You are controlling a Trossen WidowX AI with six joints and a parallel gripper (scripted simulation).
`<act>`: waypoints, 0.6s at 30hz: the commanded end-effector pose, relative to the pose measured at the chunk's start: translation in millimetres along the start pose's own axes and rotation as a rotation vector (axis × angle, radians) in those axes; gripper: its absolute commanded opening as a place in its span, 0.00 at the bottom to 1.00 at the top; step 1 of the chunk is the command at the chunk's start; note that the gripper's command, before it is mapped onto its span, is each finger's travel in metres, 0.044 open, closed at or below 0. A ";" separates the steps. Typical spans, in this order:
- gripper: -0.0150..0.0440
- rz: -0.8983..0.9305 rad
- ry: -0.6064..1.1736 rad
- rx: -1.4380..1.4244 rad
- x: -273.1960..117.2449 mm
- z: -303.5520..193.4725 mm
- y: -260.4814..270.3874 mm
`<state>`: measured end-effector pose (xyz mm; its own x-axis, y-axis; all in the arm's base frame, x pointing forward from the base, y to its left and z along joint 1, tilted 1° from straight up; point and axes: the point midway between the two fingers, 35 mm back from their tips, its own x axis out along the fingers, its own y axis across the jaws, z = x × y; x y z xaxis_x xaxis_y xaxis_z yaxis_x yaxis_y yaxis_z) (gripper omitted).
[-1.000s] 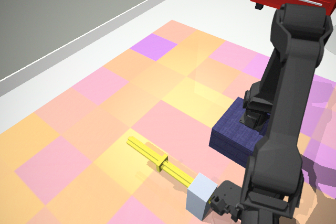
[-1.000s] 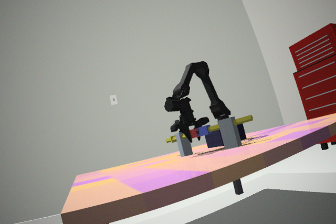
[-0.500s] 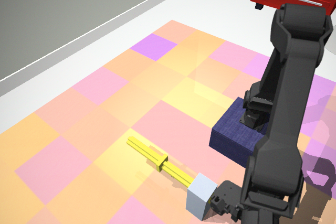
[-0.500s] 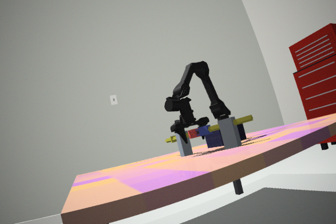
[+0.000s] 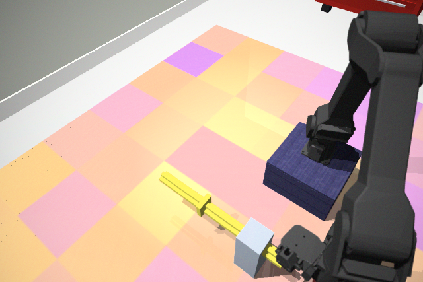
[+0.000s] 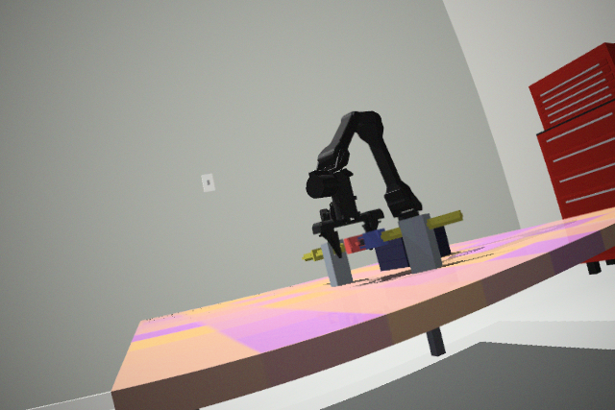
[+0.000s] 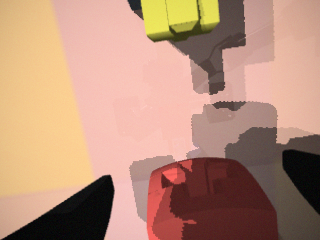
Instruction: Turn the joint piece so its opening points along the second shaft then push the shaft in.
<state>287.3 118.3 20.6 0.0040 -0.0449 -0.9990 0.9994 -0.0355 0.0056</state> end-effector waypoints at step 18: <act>1.00 -0.009 -0.119 -0.254 -35.9 -2.2 4.7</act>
<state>290.5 120.9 48.1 0.0031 -0.1793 -0.9838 0.9897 0.1416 -0.0226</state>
